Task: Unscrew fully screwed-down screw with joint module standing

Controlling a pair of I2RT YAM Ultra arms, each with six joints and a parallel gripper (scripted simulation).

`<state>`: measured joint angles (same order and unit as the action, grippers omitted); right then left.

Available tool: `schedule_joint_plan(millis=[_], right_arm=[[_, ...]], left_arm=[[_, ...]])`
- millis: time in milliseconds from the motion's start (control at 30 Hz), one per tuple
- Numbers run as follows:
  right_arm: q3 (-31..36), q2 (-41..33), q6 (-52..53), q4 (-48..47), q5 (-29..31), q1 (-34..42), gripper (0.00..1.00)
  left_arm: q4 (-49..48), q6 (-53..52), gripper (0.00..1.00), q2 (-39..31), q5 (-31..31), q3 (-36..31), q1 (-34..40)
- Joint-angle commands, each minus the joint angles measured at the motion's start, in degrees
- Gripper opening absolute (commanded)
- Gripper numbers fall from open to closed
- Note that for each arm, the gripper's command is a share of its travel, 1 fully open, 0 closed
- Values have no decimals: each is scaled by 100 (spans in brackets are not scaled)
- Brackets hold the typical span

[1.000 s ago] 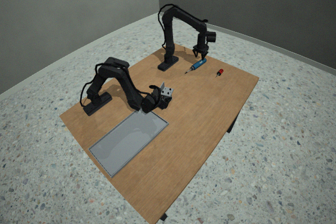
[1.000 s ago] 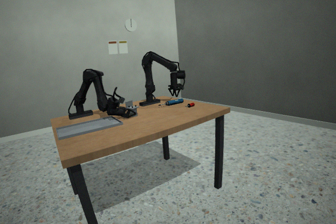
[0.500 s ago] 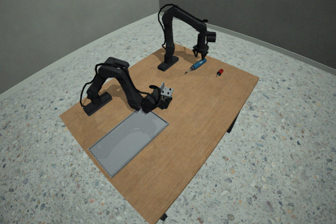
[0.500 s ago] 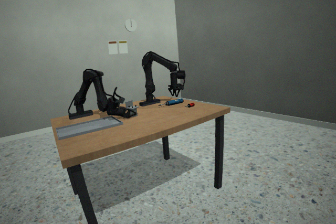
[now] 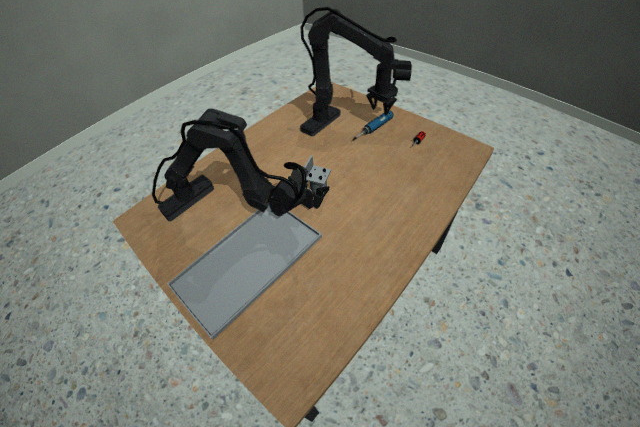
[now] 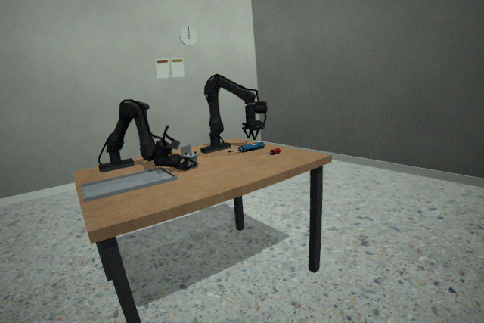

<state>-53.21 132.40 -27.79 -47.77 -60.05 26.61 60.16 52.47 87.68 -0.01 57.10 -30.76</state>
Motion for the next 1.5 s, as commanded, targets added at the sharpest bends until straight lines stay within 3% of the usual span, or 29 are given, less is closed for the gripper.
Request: schedule_joint_plan(millis=[0,1467], right_arm=[[11,-188,39,-19,-68,-47,86],[214,-418,-321,343,-304,-346,86]], left_arm=[[82,-40,65,-215,5,146,5],[82,-40,65,-215,5,146,5]])
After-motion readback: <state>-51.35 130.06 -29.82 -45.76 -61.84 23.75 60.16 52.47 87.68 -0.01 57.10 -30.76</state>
